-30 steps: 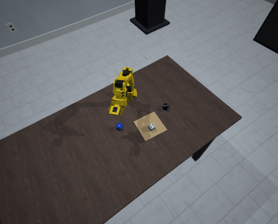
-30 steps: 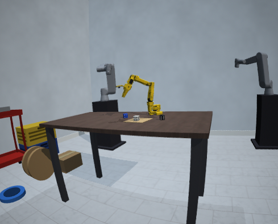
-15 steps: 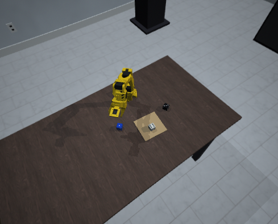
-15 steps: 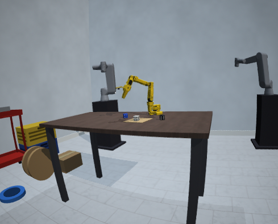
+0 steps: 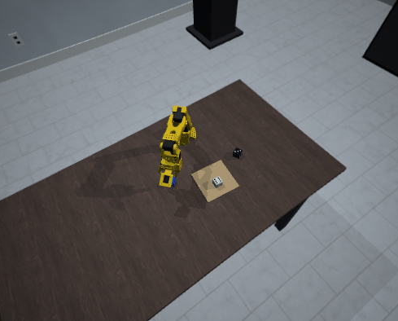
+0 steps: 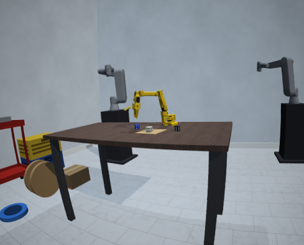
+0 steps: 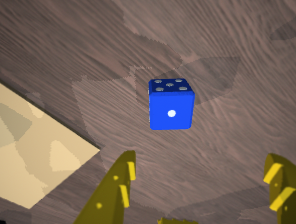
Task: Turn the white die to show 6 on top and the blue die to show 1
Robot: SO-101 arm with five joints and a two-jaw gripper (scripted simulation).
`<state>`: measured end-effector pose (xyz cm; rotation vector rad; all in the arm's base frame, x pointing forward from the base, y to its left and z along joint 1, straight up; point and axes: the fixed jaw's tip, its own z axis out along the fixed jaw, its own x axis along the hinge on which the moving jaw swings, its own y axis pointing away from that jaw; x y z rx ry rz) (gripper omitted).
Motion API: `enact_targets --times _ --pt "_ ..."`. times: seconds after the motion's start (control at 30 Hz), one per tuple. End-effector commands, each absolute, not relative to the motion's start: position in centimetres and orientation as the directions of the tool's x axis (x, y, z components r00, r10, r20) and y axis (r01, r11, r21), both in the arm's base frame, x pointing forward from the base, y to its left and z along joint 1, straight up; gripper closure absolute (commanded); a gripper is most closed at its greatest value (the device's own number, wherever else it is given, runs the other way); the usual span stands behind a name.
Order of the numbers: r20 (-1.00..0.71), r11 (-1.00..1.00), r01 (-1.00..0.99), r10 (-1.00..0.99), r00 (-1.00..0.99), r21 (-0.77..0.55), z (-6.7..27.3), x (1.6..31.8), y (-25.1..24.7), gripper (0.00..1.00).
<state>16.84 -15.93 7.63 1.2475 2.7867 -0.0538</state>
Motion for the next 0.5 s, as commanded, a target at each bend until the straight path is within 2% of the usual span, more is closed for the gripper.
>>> enact_targets --times 0.0,0.2,0.47 --pt "-0.064 0.669 0.743 0.742 -0.667 0.004 6.90 17.13 -15.86 0.65" --pt "-0.021 0.669 0.743 0.743 -0.669 0.001 6.03 16.97 -15.69 0.65" --pt "-0.043 0.674 0.739 0.738 -0.673 0.003 6.72 17.47 -15.48 0.65"
